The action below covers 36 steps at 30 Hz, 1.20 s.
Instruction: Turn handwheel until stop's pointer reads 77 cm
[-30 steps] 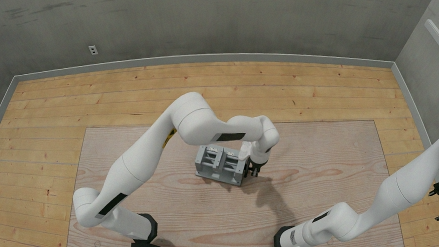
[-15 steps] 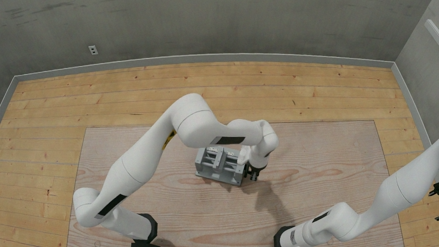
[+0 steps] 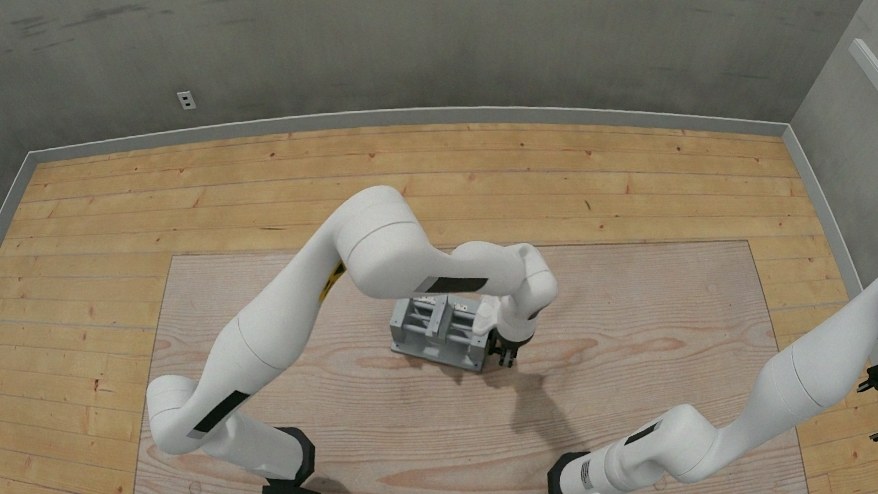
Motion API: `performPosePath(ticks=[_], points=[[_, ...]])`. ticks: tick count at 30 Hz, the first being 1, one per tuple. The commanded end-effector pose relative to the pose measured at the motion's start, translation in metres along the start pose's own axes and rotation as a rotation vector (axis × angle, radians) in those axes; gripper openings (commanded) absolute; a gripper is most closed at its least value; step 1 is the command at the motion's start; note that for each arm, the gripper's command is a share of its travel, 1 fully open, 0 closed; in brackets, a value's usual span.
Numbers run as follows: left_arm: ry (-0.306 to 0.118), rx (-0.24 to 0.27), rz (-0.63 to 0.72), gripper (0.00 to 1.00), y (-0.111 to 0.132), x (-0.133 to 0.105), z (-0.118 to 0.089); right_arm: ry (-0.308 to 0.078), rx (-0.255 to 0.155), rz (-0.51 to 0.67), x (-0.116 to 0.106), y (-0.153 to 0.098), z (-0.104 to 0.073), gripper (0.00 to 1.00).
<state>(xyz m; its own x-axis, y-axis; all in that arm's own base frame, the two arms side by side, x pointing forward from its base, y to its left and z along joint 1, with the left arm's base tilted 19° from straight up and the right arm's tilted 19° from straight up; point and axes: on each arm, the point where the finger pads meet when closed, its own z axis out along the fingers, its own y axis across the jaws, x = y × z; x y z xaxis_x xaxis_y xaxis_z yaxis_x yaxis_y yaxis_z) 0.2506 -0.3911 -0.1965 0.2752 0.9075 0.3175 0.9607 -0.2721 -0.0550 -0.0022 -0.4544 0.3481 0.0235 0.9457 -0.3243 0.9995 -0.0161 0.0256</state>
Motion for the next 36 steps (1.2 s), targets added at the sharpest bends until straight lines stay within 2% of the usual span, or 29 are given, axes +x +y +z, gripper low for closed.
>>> performPosePath(ticks=[1,7,21,36], points=[[0.003,0.001,-0.009,0.16,-0.003,0.002,-0.013,0.005,0.004,-0.012,0.001,-0.001,-0.001,1.0],[0.003,0.001,-0.009,0.16,-0.002,0.002,-0.023,0.005,0.004,-0.012,0.001,-0.001,-0.001,1.0],[-0.001,-0.004,-0.01,0.16,0.017,0.0,-0.044,0.005,0.004,-0.012,0.001,-0.001,-0.001,1.0],[0.003,0.0,-0.009,0.16,0.039,0.001,-0.042,0.005,0.004,-0.012,0.001,-0.001,-0.001,1.0]])
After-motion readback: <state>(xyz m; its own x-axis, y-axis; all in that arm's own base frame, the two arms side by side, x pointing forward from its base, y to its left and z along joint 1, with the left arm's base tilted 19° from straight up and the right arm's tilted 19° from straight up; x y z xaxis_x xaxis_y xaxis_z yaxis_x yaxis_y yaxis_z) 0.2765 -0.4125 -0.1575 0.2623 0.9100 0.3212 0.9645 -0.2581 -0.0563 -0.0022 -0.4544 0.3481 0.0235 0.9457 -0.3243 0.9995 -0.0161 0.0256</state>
